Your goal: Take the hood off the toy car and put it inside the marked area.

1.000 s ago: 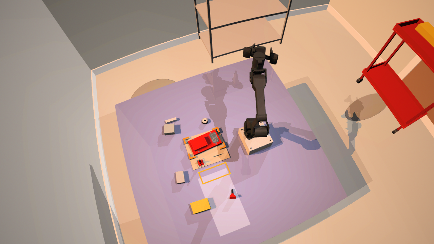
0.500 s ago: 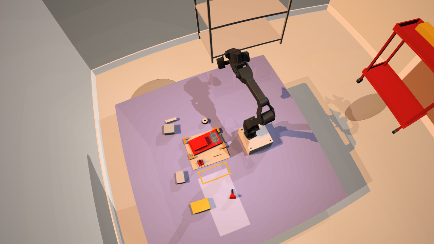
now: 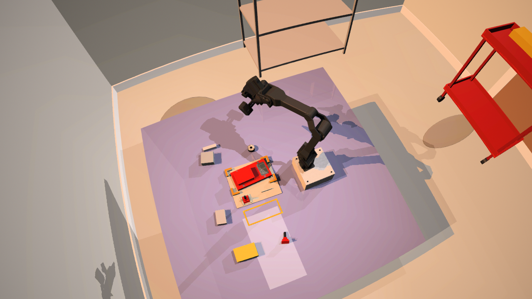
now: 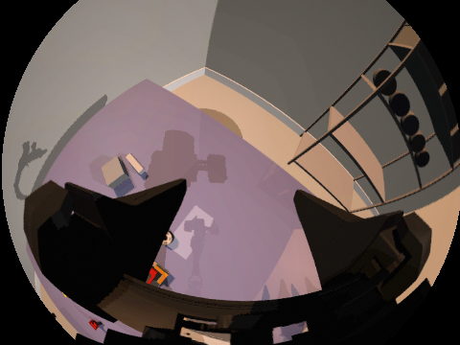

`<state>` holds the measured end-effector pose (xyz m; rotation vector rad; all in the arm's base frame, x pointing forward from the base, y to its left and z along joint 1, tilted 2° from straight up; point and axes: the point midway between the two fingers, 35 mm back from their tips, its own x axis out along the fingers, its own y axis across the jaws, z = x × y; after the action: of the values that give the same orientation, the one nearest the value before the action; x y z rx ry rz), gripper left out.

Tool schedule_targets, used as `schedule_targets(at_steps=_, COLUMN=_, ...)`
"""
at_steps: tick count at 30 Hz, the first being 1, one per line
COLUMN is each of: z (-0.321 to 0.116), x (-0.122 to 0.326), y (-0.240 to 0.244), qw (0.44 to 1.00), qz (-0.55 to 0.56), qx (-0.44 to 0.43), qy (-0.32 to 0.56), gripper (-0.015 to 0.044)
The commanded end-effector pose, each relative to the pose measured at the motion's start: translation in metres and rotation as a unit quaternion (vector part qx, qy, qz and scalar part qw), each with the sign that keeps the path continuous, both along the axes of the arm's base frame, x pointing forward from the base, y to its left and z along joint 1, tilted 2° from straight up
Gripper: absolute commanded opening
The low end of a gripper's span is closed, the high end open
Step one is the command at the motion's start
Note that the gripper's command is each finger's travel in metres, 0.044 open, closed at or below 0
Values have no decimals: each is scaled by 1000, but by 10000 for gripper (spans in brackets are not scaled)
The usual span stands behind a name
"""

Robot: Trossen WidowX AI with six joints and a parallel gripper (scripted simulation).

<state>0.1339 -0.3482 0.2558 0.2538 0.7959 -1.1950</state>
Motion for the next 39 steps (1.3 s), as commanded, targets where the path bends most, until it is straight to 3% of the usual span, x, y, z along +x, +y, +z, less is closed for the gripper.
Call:
schedule_targets(at_steps=1, z=-33, x=49, y=20, qw=994, qz=85, qx=57, qy=32, gripper=440)
schedule_targets(at_steps=13, z=-122, x=155, y=122, qw=925, qz=295, qx=200, qy=130, gripper=440)
schedule_targets(at_steps=23, z=-187, x=188, y=233, qw=808, qz=441, qx=289, qy=261, gripper=440)
schedule_targets(at_steps=39, z=-196, x=187, y=238, qw=799, qz=450, qx=294, qy=271, gripper=440)
